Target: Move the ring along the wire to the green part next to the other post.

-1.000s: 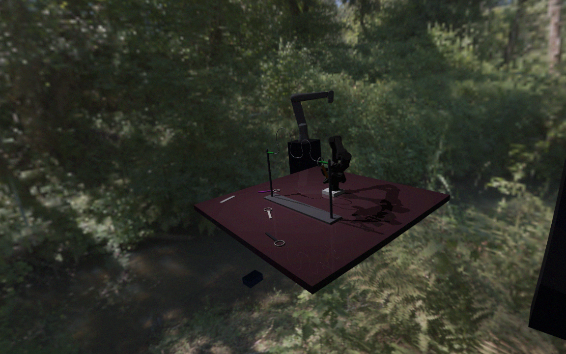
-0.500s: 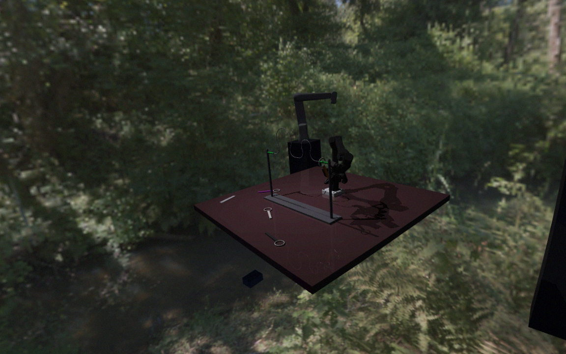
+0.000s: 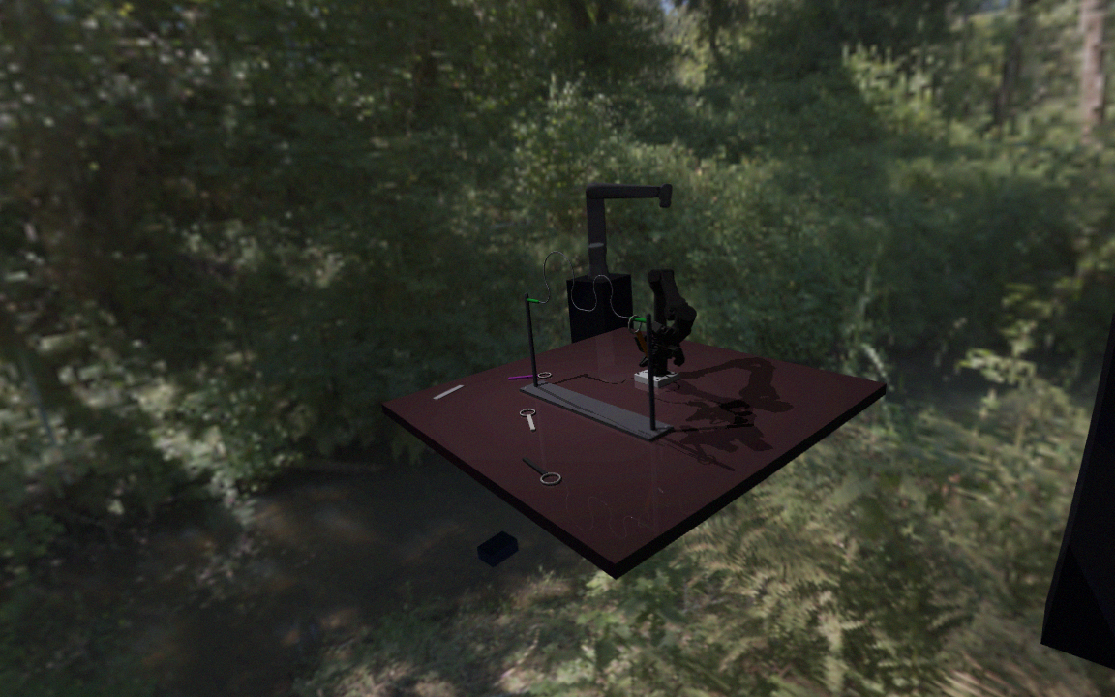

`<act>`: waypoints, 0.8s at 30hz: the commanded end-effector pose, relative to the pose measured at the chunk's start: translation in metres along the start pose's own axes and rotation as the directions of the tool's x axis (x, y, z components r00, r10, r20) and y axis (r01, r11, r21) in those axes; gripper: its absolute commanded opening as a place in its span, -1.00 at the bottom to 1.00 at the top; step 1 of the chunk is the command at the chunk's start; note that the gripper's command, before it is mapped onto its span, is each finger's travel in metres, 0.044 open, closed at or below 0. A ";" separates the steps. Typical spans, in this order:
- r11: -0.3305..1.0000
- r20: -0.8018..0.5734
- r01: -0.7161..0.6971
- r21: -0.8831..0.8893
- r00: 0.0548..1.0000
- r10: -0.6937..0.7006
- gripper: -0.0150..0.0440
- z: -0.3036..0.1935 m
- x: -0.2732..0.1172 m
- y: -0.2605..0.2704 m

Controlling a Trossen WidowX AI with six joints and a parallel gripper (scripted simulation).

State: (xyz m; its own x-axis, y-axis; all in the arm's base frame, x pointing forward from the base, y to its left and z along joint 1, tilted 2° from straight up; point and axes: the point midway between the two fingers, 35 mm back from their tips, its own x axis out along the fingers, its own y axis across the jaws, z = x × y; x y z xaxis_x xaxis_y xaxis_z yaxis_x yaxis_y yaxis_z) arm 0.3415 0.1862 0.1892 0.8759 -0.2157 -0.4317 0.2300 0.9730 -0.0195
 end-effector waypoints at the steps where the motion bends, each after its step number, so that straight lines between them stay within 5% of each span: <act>1: 1.000 0.003 0.003 0.005 1.000 -0.003 -1.00 0.000 0.000 0.000; 12: 1.000 0.003 0.003 0.005 1.000 -0.003 -1.00 0.000 0.000 0.000; 24: 1.000 0.000 0.001 0.001 1.000 -0.001 0.05 0.000 -0.002 0.000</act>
State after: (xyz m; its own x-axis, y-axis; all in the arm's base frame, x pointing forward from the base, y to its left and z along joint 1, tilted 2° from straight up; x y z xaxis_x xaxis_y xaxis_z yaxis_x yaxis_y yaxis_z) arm 0.3412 0.1865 0.1887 0.8757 -0.2152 -0.4322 0.2289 0.9732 -0.0208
